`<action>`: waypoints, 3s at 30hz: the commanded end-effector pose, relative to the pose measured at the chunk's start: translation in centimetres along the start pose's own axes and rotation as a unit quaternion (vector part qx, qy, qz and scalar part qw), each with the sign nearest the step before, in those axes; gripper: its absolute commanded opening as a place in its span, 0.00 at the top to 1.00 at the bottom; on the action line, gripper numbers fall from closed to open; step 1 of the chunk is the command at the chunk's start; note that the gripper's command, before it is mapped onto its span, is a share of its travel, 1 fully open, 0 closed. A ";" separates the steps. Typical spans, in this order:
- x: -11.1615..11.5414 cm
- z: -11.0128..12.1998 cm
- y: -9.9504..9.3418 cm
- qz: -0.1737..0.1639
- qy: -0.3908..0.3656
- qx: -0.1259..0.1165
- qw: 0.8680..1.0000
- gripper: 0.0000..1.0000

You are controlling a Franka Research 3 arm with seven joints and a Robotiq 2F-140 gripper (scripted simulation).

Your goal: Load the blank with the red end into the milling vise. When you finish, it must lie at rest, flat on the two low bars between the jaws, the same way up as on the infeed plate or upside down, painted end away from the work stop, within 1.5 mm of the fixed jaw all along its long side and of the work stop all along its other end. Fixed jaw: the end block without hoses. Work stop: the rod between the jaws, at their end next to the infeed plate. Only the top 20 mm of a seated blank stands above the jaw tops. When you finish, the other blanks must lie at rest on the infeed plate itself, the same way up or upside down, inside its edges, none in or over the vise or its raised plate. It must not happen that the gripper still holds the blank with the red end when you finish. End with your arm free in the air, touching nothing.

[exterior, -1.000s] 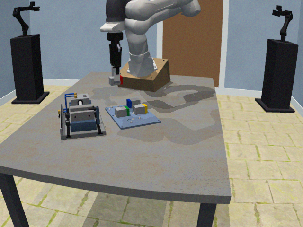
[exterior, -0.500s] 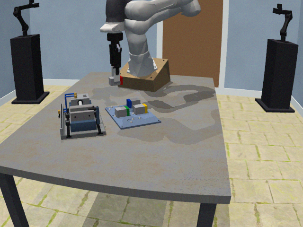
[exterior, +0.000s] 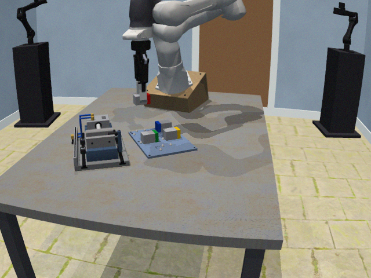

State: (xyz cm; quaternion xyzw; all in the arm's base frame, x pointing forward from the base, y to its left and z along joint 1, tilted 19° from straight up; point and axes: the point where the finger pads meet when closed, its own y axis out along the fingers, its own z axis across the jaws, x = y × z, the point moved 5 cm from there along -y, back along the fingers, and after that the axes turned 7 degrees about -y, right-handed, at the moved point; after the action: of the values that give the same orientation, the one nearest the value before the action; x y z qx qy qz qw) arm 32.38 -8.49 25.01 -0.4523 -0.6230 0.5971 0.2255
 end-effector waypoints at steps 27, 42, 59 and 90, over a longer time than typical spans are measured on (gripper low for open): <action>-0.1 -0.1 0.1 0.001 0.115 -0.001 0.993 1.00; 0.0 -0.1 0.1 0.002 0.204 -0.001 0.979 1.00; 0.0 -0.2 0.1 0.002 0.291 -0.001 0.957 1.00; 0.1 -0.2 0.1 0.002 0.456 -0.002 0.890 1.00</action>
State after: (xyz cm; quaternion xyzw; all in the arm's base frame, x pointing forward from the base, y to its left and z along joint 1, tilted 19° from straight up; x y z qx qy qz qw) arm 32.45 -8.59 24.98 -0.6631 -0.4711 0.3521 0.4630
